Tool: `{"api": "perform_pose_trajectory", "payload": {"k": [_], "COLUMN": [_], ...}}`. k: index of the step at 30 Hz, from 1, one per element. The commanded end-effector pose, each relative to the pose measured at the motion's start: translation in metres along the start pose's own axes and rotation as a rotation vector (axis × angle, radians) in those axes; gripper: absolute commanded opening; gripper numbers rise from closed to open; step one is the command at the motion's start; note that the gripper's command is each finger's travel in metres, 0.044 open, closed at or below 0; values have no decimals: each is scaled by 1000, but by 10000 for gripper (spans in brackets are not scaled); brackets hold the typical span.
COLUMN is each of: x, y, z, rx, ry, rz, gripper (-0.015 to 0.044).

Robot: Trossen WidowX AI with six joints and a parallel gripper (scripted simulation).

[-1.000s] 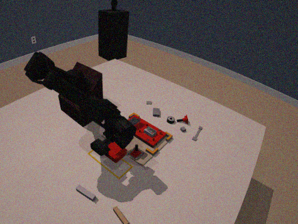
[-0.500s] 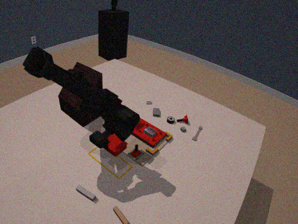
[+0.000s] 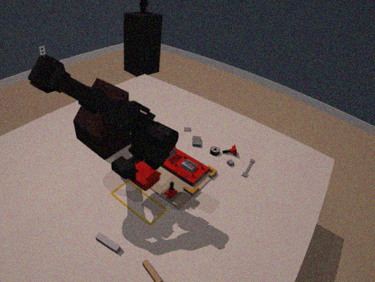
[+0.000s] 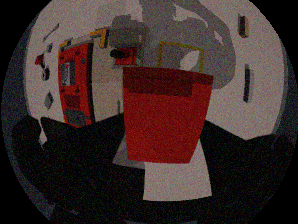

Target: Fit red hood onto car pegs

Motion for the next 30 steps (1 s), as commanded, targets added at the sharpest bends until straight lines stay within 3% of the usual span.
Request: {"api": "perform_pose_trajectory", "payload": {"k": [1, 30], "x": [0, 82], "y": [0, 44], "z": [0, -7], "rx": [0, -11], "ry": [0, 20], "rz": [0, 14], "gripper": [0, 0]}}
Point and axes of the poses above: the point midway between the two fingers, 35 mm back from their tips, its own z axis out along the fingers, its own x axis across the jaws, y = z × x, the point moved 10 cm from there along -z, back along the fingers, and after that the axes turned 5 degrees about -z, right-handed, at the moved point
